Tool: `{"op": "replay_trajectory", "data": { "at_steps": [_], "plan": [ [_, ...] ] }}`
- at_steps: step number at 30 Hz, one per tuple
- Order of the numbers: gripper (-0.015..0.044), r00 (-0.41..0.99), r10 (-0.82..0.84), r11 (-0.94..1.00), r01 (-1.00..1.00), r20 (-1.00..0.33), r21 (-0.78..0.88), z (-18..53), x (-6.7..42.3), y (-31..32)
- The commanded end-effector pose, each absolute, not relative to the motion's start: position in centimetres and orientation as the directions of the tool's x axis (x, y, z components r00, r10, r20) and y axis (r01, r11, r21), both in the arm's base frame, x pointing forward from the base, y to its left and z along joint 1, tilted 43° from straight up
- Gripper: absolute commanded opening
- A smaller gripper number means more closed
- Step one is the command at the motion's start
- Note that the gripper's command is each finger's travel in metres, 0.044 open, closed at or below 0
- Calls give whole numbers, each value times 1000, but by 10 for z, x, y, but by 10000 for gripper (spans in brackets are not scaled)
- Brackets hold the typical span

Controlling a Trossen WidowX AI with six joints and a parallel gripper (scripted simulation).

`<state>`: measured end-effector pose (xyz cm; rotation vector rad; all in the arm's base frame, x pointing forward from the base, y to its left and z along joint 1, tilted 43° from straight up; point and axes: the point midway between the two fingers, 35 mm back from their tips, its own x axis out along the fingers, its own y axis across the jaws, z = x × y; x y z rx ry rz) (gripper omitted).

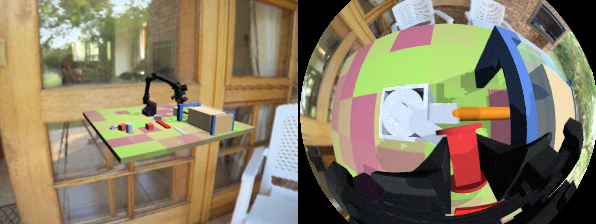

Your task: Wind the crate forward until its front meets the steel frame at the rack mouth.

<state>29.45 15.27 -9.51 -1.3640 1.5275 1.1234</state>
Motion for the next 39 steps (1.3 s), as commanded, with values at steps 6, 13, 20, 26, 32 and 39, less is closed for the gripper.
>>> {"op": "replay_trajectory", "data": {
  "at_steps": [6, 13, 20, 26, 32, 39],
  "plan": [
    [0, -96, -284, 29, -995, -954, 92, -110, 306, 168],
    [0, -96, -283, 29, -995, -954, 91, -117, 309, 176],
    [0, -95, -283, 29, -995, -954, 91, -124, 311, 183],
    [0, -95, -282, 29, -995, -955, 91, -130, 312, 190],
    [0, -95, -282, 29, -995, -955, 91, -136, 312, 197],
    [0, -95, -281, 28, -995, -955, 90, -143, 311, 205]
  ]
}}
